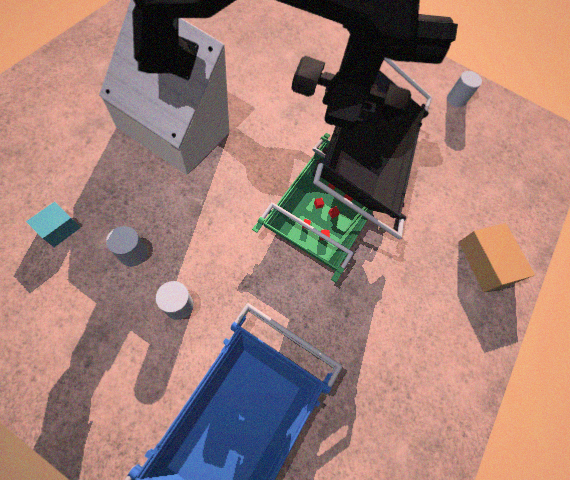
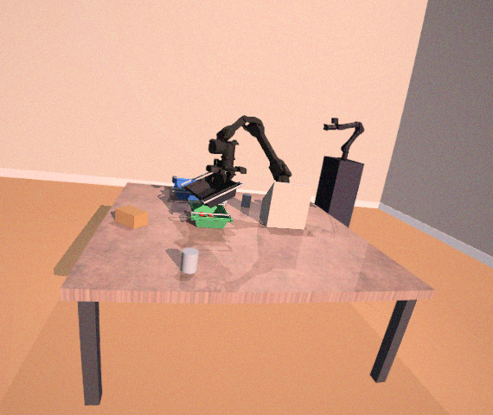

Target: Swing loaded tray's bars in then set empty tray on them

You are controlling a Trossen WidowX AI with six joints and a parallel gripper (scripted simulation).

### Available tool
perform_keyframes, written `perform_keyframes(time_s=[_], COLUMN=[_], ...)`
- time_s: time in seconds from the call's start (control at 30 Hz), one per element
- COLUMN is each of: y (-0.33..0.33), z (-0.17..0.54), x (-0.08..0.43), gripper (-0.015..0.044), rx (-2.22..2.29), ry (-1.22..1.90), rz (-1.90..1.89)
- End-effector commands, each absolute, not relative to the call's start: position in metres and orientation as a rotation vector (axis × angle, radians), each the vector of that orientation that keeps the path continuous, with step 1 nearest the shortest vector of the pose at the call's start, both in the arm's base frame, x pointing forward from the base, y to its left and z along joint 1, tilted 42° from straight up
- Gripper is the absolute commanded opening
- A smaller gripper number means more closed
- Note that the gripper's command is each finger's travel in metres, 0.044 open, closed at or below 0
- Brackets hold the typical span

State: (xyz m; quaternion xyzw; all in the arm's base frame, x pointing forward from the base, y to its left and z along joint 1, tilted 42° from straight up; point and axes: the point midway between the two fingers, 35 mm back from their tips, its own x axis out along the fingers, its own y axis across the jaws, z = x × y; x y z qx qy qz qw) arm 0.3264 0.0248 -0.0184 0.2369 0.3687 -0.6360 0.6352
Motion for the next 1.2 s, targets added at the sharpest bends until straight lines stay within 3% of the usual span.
perform_keyframes(time_s=[0.0, 0.37, 1.17], y=[0.015, -0.025, -0.026], z=[-0.005, 0.019, 0.020], x=[0.331, 0.331, 0.330], gripper=[0.0000, 0.0000, 0.0000], rx=[0.594, 0.700, 0.702], ry=[0.781, 0.638, 0.635], rz=[-1.469, -1.565, -1.567])
